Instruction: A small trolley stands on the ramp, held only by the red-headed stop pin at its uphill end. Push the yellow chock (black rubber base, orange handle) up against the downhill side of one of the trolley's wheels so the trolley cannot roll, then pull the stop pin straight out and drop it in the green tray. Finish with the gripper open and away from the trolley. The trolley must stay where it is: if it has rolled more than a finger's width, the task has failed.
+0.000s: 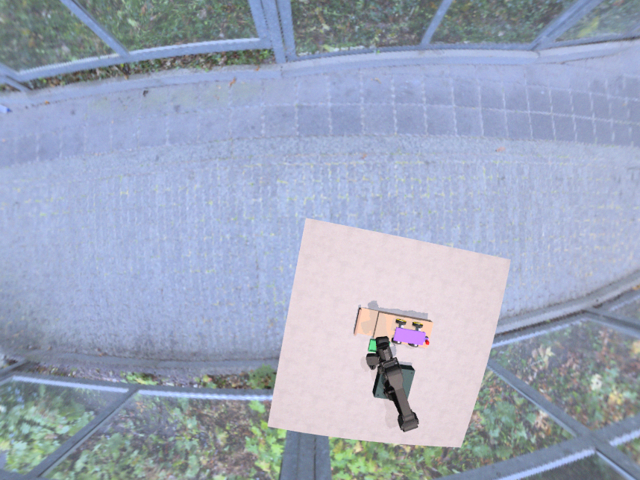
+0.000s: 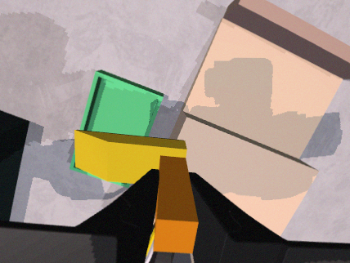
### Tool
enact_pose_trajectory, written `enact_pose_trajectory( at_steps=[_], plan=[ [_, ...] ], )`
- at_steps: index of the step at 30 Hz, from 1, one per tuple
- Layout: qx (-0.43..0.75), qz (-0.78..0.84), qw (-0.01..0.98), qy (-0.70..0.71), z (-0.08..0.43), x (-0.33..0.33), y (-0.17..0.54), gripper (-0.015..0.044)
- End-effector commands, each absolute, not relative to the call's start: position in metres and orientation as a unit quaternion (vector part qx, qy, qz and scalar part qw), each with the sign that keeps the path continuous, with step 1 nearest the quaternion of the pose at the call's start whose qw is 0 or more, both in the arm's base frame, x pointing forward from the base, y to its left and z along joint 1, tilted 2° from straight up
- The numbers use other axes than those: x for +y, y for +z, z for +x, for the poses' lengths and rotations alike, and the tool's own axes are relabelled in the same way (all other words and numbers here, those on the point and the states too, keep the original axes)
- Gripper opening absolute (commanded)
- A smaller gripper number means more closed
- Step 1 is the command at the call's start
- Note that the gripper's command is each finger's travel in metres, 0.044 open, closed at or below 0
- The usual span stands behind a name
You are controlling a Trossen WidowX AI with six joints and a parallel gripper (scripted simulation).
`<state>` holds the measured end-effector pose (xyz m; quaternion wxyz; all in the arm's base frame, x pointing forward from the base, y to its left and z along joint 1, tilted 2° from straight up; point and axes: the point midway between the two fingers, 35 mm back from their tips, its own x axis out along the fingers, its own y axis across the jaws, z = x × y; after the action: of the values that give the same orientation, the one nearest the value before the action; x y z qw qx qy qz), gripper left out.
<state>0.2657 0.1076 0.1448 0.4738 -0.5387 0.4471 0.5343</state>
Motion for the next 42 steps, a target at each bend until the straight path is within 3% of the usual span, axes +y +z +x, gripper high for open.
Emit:
enact_pose_trajectory(
  at_steps=[1,33,42],
  plan=[
    [0.418,-0.567,0.439,0.557,0.2671,0.1087,0.1461,0.0],
    [0.076,-0.716,0.034,0.693,0.2678,0.113,0.1461,0.0],
    [0.068,-0.716,0.025,0.694,0.2735,0.1129,0.145,0.0]
  ],
)
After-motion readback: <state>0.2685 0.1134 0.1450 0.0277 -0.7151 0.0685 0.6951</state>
